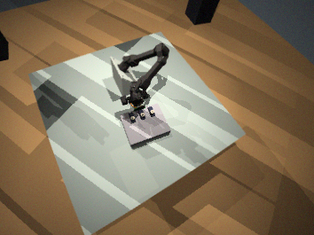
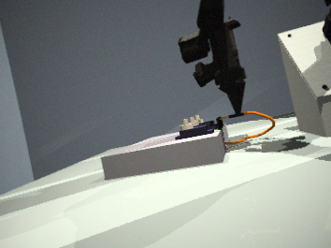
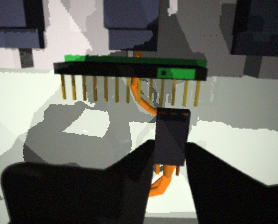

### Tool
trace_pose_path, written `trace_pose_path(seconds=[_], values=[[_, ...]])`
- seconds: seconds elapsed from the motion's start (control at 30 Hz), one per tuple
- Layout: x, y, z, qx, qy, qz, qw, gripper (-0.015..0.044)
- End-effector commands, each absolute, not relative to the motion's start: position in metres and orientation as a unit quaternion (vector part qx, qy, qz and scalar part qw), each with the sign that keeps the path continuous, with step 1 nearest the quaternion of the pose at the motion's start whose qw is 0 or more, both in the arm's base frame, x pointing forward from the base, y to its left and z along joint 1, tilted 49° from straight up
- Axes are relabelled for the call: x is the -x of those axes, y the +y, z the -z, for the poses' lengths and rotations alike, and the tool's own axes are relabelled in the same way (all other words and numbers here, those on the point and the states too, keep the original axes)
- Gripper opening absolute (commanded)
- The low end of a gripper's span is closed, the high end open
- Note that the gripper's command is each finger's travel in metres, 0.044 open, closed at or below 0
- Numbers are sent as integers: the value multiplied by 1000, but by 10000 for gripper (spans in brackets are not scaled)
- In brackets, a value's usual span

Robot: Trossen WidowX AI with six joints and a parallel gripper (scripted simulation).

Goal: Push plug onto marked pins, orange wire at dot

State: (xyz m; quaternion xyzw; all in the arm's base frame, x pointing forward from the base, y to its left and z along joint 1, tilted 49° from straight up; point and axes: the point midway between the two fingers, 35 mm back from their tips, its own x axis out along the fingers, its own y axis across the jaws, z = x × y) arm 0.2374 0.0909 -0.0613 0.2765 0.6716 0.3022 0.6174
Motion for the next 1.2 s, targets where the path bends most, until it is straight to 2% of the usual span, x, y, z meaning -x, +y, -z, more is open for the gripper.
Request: trace_pose_path(seconds=[0.0, 1.1, 1.17], values=[[-239, 92, 60, -279, 670, -303, 617, 0], [-260, 90, 63, -279, 670, -303, 618, 0], [-257, 92, 63, -279, 670, -303, 618, 53]])
